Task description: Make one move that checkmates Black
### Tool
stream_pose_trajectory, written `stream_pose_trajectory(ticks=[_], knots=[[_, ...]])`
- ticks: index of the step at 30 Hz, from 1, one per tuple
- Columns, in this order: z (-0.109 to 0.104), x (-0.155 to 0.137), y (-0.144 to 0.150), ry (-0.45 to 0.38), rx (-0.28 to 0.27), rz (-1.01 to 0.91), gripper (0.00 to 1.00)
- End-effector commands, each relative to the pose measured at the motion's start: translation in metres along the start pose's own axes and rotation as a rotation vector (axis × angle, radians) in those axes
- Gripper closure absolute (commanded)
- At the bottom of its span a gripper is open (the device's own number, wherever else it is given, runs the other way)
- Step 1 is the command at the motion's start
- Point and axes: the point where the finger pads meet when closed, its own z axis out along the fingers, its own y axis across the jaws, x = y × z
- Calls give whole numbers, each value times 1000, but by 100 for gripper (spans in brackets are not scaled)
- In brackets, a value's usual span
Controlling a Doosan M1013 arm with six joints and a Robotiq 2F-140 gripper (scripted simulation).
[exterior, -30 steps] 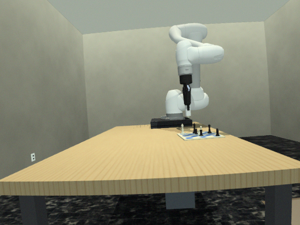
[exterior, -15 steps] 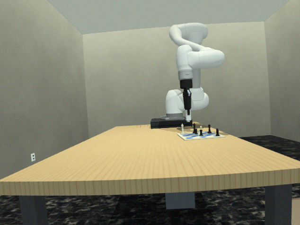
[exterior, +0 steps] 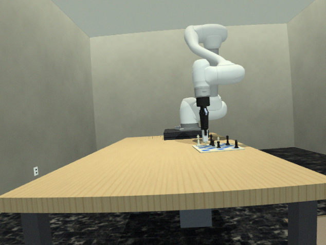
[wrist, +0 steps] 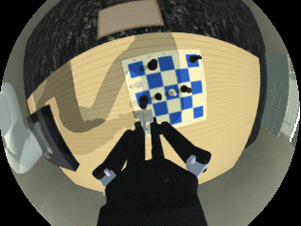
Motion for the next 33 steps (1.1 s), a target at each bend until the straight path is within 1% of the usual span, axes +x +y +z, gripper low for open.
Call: stream_pose_trajectory(ticks=[1,6,33], knots=[[7,0,0,0,0,0,100],[10,0,0,0,0,0,100],[10,0,0,0,0,0,100]])
